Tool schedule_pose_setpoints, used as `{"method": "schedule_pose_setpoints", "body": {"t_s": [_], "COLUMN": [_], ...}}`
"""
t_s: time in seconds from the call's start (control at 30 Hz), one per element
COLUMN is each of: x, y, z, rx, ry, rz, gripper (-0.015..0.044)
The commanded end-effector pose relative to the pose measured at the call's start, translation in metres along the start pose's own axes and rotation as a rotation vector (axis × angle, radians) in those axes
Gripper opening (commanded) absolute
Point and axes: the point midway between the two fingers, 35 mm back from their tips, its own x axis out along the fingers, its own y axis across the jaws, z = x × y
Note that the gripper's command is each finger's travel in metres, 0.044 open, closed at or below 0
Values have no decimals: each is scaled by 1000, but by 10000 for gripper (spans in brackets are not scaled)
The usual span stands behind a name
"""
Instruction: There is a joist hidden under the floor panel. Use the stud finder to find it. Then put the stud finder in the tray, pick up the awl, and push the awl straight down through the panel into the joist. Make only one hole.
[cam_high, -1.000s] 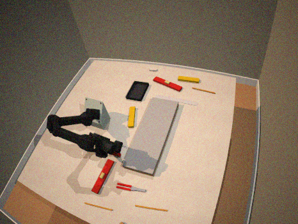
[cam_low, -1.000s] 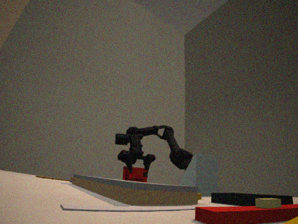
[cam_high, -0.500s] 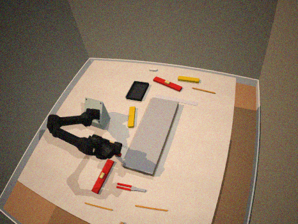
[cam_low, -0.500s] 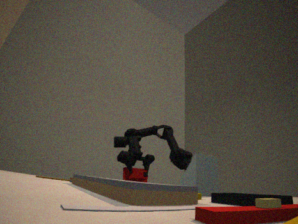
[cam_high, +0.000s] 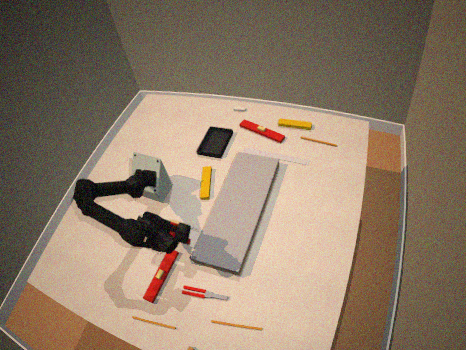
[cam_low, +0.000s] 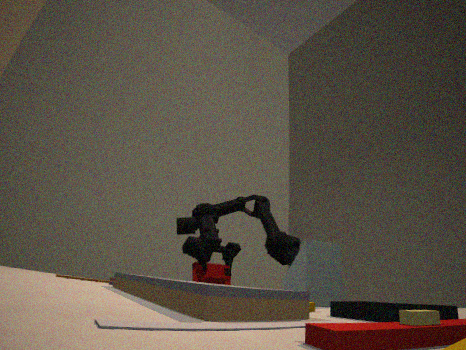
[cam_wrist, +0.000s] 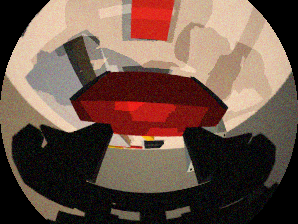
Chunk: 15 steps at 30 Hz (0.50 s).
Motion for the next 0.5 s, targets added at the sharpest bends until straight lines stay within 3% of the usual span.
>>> {"method": "schedule_pose_setpoints", "body": {"t_s": [0.0,0.47], "x": [-3,-3], "y": [2,2], "z": [0,3], "rx": [-5,-8], "ry": [26,123], "rz": [9,9], "gripper": [0,0]}}
